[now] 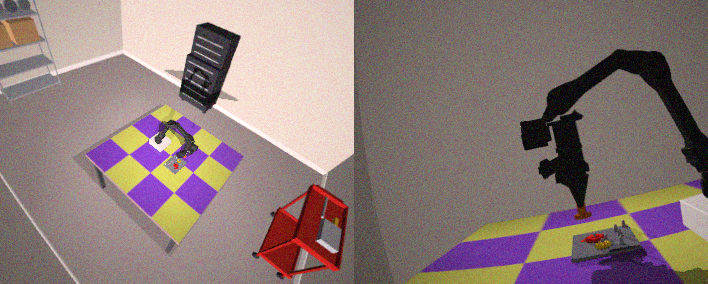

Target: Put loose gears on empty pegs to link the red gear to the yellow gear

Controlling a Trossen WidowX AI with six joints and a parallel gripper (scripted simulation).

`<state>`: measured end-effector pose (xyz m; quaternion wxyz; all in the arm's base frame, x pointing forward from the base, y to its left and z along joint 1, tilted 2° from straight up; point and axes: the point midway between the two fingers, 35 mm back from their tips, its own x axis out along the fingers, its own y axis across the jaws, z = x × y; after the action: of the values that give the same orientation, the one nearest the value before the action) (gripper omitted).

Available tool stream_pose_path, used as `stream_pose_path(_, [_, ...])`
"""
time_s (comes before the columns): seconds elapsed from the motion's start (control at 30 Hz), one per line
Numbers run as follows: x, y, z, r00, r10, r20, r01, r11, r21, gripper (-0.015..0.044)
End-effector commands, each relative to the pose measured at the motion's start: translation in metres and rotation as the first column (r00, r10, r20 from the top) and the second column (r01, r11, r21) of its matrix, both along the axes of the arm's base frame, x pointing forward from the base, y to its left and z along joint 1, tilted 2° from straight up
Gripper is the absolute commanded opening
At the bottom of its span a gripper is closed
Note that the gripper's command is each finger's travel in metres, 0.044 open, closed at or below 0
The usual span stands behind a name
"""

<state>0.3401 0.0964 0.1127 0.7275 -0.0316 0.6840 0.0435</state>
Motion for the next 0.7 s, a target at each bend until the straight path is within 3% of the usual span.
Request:
stream_pose_path(0.0, [-0.001,-0.006,-0.003,1.0,0.002,0.001,-0.002,1.0,0.003,0.0])
stream_pose_path(0.67, [-0.012,-0.042,-0.024,1.0,-0.001,-0.001,0.001,1.0,0.0,0.0])
